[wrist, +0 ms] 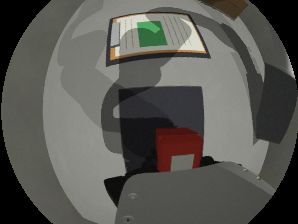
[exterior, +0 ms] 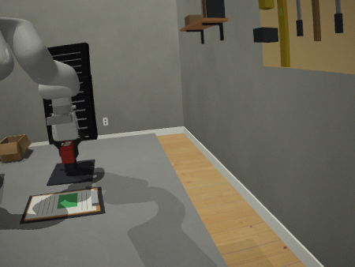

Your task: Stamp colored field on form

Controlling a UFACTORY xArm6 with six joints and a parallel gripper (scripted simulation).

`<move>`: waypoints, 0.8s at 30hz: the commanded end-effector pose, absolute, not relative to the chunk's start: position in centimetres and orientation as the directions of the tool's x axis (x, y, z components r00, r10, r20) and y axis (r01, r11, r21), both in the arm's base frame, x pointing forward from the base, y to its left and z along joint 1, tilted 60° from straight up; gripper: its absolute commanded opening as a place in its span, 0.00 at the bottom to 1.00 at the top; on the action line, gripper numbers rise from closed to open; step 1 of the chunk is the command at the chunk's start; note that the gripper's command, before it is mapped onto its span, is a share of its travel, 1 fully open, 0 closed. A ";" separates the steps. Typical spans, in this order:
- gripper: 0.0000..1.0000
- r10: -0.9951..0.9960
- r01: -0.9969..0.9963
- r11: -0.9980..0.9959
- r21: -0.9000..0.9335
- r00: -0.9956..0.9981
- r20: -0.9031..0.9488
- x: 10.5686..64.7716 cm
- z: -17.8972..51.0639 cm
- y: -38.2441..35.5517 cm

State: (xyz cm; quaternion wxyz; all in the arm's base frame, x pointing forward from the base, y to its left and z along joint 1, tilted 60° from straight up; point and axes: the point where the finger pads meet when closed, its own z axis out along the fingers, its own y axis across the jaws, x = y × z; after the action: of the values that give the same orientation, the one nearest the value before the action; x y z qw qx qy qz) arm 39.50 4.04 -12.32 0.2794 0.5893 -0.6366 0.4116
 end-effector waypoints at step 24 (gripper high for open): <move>0.29 -0.530 -0.987 -0.068 -0.143 -0.086 0.844 40.6 -2.4 2.8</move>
State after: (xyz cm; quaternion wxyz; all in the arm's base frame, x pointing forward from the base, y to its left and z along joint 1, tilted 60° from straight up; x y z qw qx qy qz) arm 39.86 5.12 -7.68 0.2851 0.5953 -0.6303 0.4087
